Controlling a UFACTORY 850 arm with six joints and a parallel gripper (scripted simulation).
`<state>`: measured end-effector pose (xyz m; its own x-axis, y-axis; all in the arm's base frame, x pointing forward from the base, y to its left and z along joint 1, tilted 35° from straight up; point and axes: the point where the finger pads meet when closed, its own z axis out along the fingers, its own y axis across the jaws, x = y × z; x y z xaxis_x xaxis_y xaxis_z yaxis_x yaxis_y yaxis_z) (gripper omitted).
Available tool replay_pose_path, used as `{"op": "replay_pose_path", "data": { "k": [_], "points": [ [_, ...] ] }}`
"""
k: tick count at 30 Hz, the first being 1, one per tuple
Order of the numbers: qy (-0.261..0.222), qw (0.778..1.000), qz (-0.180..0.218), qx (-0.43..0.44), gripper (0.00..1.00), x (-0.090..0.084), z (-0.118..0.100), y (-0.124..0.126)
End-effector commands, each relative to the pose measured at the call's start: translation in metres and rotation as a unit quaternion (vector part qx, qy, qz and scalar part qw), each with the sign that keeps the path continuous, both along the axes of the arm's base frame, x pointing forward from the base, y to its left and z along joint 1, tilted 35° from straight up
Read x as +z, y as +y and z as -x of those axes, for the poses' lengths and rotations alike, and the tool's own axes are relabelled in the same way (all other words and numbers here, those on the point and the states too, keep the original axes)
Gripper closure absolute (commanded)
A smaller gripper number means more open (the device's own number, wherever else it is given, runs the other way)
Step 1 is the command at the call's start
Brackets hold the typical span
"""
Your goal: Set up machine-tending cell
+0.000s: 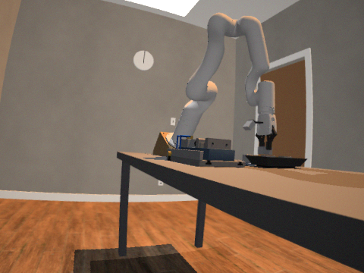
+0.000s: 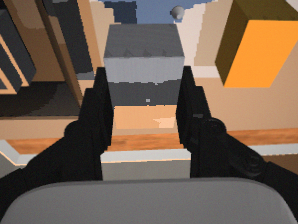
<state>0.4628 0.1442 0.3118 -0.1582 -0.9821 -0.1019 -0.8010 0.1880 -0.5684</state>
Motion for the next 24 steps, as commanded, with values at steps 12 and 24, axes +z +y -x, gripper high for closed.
{"op": "replay_pose_path", "data": {
  "k": [12,24],
  "points": [
    [0.007,1.0,0.001,0.0,1.0,0.052,0.035,0.001],
    [0.007,1.0,-0.001,-0.002,1.0,0.063,0.042,0.0]
  ]
}}
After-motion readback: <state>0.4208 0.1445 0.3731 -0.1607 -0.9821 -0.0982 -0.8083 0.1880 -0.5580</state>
